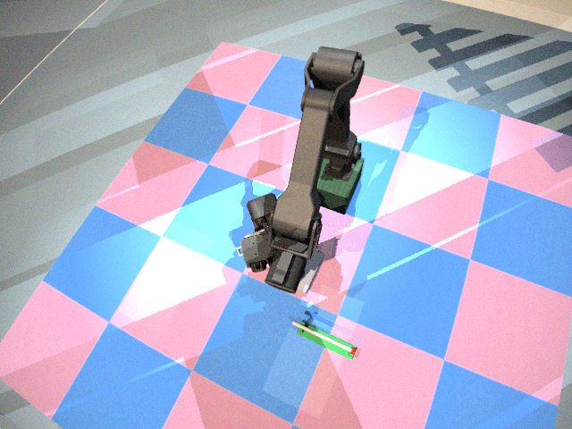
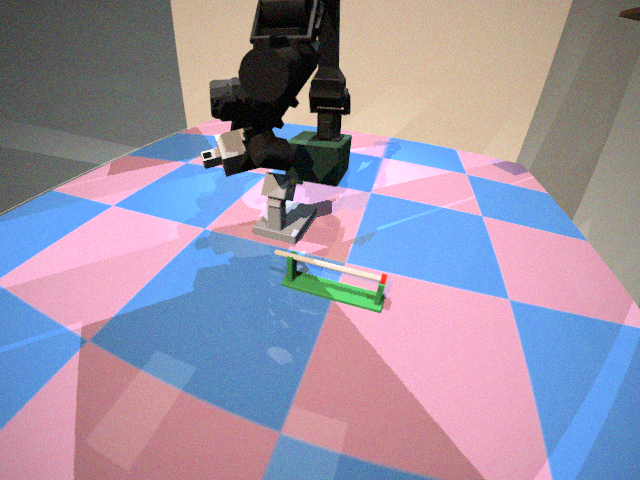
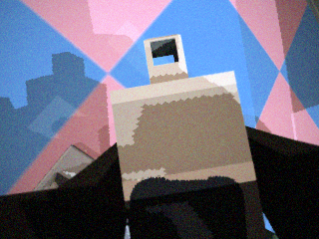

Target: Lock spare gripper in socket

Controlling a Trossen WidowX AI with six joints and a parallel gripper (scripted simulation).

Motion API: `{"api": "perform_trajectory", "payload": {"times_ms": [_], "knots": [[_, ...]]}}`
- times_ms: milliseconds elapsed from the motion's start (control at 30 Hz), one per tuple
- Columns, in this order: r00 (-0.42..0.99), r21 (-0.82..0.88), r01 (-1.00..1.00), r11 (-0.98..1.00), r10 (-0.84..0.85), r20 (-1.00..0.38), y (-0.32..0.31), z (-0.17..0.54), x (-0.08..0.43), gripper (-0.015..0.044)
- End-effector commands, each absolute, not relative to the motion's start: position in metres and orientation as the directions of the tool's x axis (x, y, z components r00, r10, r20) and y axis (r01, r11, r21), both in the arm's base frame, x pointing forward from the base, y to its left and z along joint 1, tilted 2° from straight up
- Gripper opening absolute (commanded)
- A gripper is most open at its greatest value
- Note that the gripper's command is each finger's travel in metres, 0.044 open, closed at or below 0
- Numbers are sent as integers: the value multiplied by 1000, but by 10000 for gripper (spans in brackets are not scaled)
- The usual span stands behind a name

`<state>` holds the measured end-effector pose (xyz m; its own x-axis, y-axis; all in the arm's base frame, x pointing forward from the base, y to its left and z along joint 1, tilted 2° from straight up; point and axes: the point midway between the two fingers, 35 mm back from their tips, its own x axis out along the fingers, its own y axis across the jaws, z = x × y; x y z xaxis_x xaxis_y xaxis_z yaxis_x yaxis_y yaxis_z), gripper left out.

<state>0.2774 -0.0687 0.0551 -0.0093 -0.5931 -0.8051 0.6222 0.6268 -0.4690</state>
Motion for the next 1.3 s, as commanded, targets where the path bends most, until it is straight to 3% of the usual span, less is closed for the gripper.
{"api": "perform_trajectory", "payload": {"times_ms": [0,600,1267], "knots": [[-13,-538,522,661,-625,-781,-63,58,273,0],[6,-746,-118,655,-751,-660,-26,69,247,0],[149,-640,-731,236,-861,-487,6,91,227,0]]}}
